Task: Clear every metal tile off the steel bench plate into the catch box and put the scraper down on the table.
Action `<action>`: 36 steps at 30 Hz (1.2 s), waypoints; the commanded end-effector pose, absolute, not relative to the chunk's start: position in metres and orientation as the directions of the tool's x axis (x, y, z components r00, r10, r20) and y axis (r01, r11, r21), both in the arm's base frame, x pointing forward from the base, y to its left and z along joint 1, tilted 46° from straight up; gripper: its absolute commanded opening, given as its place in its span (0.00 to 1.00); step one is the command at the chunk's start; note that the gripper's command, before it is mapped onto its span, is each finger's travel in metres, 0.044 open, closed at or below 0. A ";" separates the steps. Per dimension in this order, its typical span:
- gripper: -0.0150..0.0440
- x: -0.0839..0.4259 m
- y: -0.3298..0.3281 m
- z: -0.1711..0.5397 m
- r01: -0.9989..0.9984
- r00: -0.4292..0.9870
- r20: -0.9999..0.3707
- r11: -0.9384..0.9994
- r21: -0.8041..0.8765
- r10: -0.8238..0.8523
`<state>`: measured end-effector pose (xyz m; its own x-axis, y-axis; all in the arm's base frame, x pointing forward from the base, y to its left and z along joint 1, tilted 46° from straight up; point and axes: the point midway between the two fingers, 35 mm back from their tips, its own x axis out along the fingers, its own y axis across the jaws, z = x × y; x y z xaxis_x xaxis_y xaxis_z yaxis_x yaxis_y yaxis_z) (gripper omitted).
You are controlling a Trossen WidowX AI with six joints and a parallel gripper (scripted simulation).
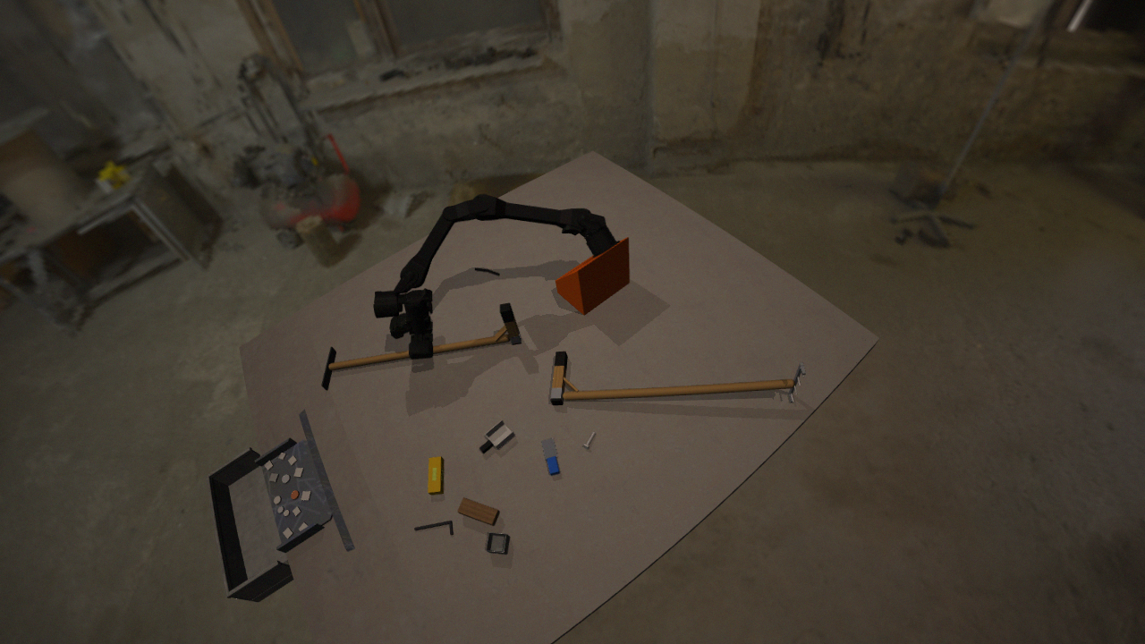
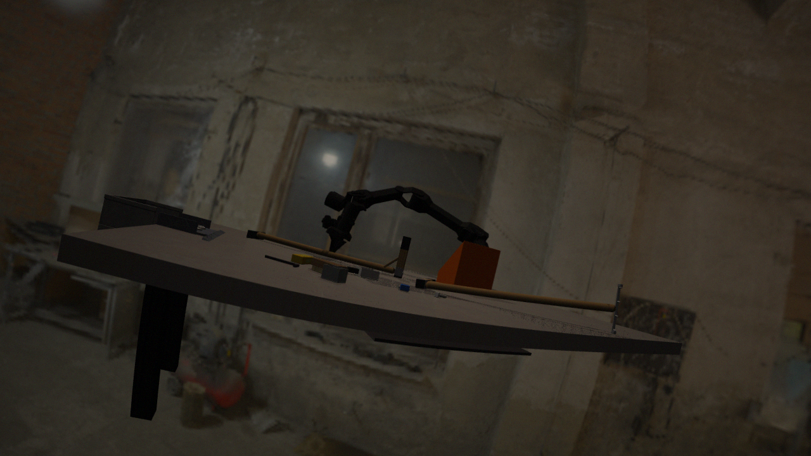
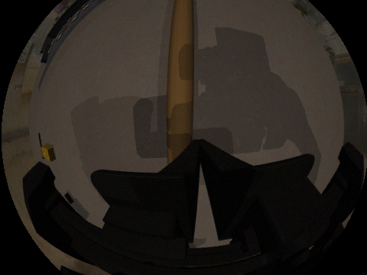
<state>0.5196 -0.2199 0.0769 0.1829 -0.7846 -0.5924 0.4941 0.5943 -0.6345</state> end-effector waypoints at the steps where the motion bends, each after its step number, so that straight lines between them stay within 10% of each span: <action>1: 0.25 0.522 -0.218 0.065 0.488 0.172 -0.600 0.597 -0.637 -0.781; 36: 0.25 0.534 -0.201 0.067 0.494 0.186 -0.592 0.595 -0.634 -0.785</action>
